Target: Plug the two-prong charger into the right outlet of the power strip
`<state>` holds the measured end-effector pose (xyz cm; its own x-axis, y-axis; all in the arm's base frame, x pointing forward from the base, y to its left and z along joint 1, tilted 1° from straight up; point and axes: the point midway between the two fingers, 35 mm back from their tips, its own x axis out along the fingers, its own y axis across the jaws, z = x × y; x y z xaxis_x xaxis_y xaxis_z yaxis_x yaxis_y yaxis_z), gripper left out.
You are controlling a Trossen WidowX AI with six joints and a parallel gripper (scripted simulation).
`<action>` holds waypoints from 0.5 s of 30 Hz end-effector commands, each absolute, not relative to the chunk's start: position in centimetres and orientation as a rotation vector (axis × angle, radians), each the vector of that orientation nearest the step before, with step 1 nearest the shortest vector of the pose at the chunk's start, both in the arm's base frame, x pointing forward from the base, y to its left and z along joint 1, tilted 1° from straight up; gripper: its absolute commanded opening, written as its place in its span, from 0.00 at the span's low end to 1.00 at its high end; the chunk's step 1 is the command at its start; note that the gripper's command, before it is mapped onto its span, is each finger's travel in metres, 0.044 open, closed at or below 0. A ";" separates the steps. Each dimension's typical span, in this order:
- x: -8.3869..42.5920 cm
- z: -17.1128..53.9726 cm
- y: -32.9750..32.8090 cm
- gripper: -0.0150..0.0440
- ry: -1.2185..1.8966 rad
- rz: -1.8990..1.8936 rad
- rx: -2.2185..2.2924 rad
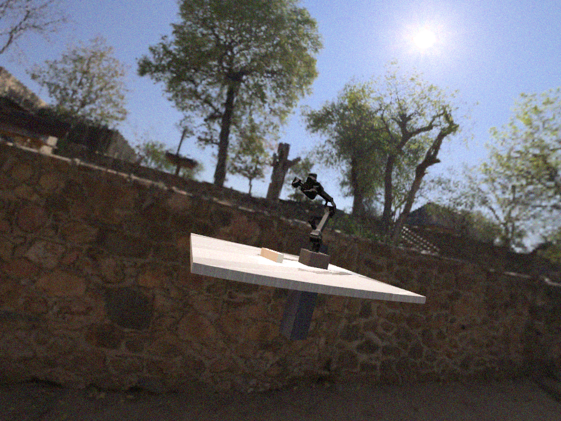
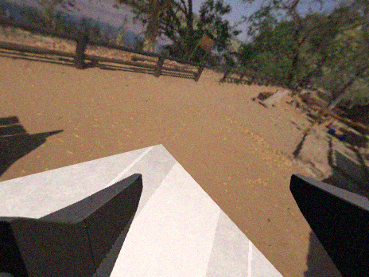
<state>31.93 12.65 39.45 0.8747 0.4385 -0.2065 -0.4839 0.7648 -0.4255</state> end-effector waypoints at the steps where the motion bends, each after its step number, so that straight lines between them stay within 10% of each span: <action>1: 32.8 37.6 11.4 1.00 0.154 0.476 -0.506; 15: 36.0 29.7 5.4 1.00 0.440 0.333 -0.469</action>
<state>35.64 6.55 31.56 0.8706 0.2432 -0.4277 -0.4168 0.8265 -0.3784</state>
